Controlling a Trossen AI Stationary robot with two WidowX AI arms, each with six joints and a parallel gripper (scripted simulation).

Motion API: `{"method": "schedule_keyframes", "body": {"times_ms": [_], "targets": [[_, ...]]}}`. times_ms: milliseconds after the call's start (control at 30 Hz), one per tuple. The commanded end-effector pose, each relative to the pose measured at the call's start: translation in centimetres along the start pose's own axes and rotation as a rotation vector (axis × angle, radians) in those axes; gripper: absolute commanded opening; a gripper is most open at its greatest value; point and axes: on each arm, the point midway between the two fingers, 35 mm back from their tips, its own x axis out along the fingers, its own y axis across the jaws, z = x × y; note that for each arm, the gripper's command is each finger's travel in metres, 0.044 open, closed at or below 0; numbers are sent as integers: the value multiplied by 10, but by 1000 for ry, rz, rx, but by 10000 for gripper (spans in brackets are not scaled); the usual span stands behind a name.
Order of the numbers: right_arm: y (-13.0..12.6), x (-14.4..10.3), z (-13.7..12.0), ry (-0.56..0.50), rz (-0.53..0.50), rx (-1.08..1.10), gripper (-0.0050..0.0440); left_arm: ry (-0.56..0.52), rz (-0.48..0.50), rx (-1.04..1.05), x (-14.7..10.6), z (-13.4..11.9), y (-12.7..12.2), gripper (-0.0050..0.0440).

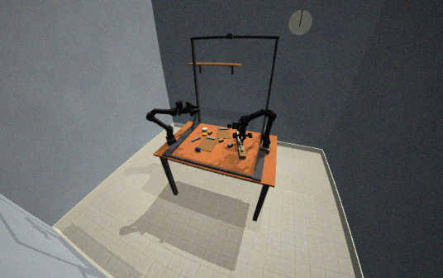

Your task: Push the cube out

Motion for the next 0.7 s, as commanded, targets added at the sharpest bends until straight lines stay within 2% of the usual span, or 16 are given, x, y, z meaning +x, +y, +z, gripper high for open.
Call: {"method": "schedule_keyframes", "body": {"times_ms": [0,333,400,533,667], "targets": [[0,-1,6,-17,-2,6,400,2,17,-7,-4,-1,2,0],[0,-1,6,-17,-2,6,400,-7,11,-3,5,-77,6,0],[0,-1,6,-17,-2,6,400,-7,11,-3,5,-77,6,0],[0,-1,6,-17,-2,6,400,-10,11,4,7,-94,3,0],[0,-1,6,-17,-2,6,400,-7,10,-3,6,-92,4,0]]}}
